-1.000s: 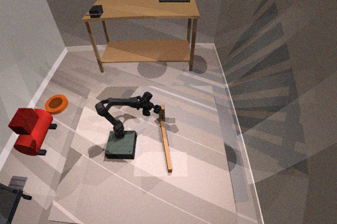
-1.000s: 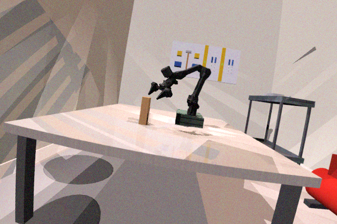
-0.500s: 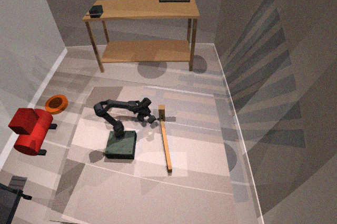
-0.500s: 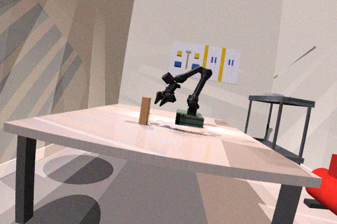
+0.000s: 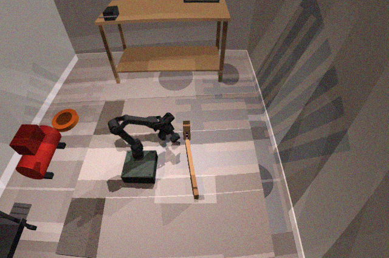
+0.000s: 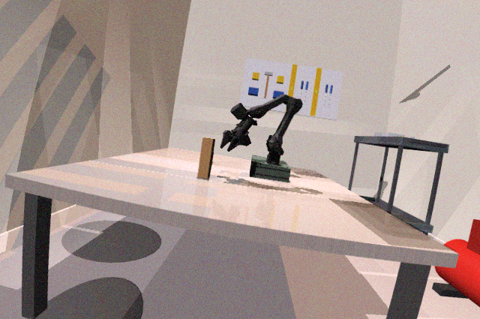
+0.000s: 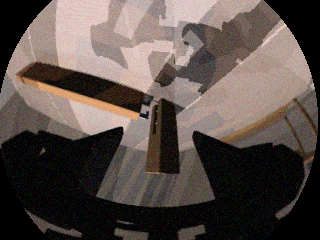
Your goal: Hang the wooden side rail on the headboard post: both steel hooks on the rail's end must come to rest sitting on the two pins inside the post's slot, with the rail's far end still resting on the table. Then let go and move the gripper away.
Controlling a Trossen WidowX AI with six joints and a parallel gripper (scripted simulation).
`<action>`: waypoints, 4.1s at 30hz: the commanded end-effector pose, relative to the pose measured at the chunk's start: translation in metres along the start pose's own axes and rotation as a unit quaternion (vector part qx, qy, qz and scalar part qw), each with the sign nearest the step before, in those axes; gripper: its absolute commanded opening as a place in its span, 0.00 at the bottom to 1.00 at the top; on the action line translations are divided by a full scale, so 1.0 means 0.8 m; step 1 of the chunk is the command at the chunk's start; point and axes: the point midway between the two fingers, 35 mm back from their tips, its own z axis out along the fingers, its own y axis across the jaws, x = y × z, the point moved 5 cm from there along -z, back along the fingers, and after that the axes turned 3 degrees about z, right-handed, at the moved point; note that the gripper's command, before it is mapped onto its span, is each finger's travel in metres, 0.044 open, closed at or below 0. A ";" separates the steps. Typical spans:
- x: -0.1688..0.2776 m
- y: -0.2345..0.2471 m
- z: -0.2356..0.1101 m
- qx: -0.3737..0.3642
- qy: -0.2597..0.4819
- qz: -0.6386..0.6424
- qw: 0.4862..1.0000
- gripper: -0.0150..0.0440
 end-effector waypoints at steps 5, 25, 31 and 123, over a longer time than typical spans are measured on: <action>-0.001 0.010 0.005 0.011 -0.002 -0.112 0.994 1.00; 0.002 0.047 0.017 0.048 0.067 -0.591 0.802 1.00; 0.002 0.057 0.020 0.046 0.097 -0.709 0.697 1.00; 0.091 0.139 0.038 0.172 -0.188 -0.612 0.749 1.00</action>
